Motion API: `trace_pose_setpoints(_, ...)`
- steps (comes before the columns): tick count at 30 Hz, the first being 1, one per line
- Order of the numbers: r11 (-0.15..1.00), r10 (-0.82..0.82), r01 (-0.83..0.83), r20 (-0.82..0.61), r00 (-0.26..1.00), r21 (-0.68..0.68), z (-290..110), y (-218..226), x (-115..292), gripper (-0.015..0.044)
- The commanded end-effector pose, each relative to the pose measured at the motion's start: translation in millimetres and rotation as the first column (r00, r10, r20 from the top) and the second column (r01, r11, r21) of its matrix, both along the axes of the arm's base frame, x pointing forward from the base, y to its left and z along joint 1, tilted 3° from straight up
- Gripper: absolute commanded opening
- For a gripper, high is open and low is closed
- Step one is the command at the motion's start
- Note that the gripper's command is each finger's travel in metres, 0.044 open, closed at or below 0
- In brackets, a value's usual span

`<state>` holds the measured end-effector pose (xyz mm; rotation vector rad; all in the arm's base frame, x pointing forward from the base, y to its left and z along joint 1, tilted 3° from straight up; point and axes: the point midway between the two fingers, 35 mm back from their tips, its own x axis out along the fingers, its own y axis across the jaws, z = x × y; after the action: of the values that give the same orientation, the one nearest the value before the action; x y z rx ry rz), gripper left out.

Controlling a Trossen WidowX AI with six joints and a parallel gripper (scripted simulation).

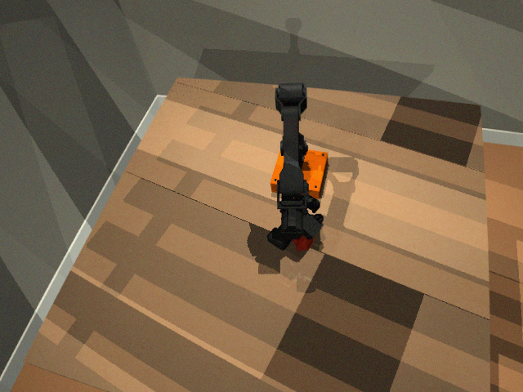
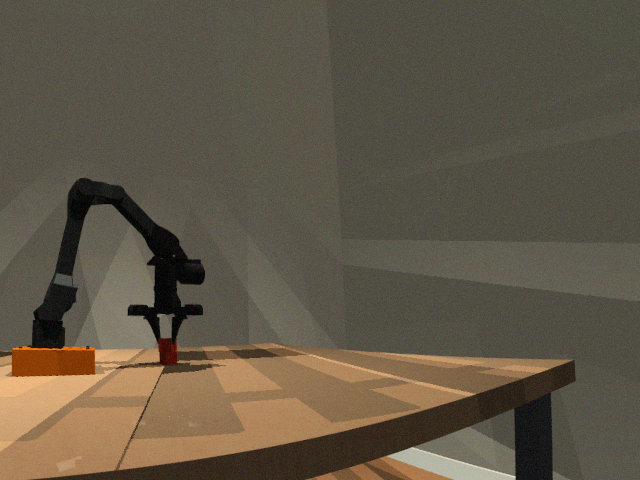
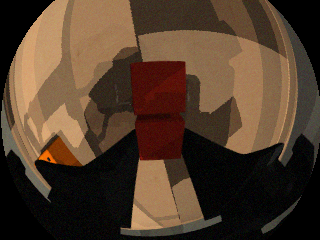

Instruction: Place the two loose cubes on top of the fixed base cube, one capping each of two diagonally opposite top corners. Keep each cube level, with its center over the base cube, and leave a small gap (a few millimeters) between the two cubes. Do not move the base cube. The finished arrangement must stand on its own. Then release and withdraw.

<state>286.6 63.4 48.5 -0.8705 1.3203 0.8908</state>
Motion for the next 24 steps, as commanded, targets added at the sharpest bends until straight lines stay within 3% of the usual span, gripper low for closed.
trace_pose_setpoints(1,1.0,-0.005,0.005,-0.001,1.0,0.004,-1,0,0,0.0105)
trace_pose_setpoints(4,1.0,-0.005,0.005,-0.001,1.0,0.004,-1,0,0,0.0105)
trace_pose_setpoints(8,1.0,-0.005,0.005,-0.001,1.0,0.004,-1,0,0,0.0205)
trace_pose_setpoints(24,1.0,0.0,0.0,0.0,1.0,0.0,14,-1,-1,0.0205)
